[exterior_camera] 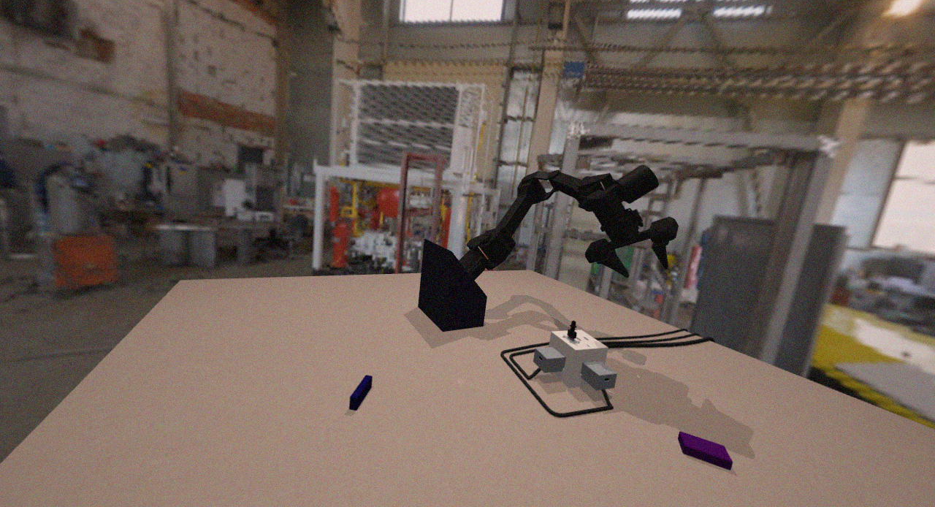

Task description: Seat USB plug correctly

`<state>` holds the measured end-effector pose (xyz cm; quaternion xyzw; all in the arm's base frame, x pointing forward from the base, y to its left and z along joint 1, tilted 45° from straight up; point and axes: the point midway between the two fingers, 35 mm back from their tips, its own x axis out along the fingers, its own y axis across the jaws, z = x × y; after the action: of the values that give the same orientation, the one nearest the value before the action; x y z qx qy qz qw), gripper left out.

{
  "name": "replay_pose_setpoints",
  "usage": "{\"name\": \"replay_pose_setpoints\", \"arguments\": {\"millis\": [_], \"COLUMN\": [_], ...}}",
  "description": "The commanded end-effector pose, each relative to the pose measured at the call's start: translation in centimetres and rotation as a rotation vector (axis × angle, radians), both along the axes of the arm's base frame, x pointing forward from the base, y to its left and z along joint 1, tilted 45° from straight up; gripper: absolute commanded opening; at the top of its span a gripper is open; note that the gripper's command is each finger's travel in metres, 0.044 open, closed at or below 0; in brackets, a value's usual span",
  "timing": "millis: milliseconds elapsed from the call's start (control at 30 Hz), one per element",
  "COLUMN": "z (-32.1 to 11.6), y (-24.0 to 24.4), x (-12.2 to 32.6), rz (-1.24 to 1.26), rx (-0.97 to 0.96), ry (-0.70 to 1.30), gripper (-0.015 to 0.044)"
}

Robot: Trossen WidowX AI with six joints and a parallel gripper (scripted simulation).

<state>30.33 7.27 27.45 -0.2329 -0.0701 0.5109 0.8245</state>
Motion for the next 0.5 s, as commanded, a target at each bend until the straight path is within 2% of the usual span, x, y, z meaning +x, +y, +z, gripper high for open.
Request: {"name": "replay_pose_setpoints", "arguments": {"millis": [0, 100, 267, 467], "z": [-0.1, -2.0, -8.8, -16.5], "y": [-0.1, -1.3, -4.9, -8.7], "x": [0.1, 1.5, 3.8, 1.5], "rz": [-0.004, -0.06, -0.145, -0.023], "rx": [-0.002, -0.036, -0.2, -0.408], "ry": [0.004, 0.073, 0.305, 0.615], "gripper": [0.0426, 0.044, 0.044, 0.044]}}
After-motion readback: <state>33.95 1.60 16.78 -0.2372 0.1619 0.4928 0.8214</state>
